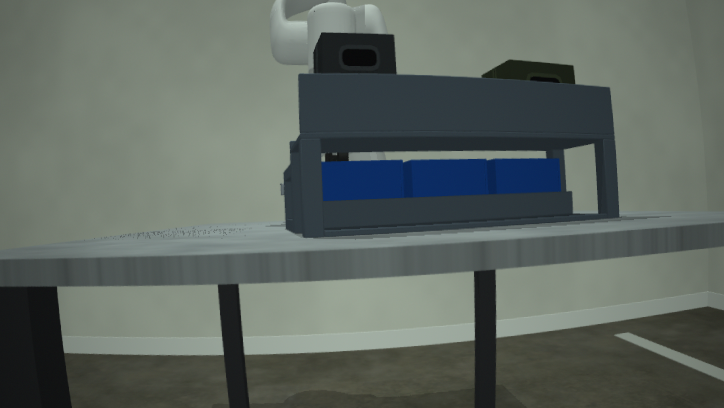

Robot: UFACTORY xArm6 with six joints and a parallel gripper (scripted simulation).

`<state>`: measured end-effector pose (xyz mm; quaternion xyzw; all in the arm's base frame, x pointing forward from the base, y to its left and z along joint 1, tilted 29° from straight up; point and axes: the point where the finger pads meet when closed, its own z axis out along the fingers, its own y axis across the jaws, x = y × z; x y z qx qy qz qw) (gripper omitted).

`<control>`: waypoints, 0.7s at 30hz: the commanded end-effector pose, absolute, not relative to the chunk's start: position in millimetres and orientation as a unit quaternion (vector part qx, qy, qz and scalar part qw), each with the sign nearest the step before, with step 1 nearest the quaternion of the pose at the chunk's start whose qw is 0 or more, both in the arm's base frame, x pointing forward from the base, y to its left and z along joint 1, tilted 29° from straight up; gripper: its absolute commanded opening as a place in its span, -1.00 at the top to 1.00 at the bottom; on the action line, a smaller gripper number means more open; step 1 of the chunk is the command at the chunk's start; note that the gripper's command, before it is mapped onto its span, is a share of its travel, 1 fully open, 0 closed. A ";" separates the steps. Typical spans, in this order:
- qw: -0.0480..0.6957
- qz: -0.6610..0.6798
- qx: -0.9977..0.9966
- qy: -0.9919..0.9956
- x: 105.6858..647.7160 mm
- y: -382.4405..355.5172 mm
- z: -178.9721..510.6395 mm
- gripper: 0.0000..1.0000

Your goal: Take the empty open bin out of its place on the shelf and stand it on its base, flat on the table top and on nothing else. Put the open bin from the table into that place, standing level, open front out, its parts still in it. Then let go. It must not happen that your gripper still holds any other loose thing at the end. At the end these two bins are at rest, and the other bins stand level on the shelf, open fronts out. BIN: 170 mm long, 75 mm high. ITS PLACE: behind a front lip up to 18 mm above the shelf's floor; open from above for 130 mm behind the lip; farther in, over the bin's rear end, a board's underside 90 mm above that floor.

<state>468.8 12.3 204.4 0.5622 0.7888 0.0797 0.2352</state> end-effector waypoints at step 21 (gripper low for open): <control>0.237 0.081 0.562 0.788 464.1 14.2 216.5 1.00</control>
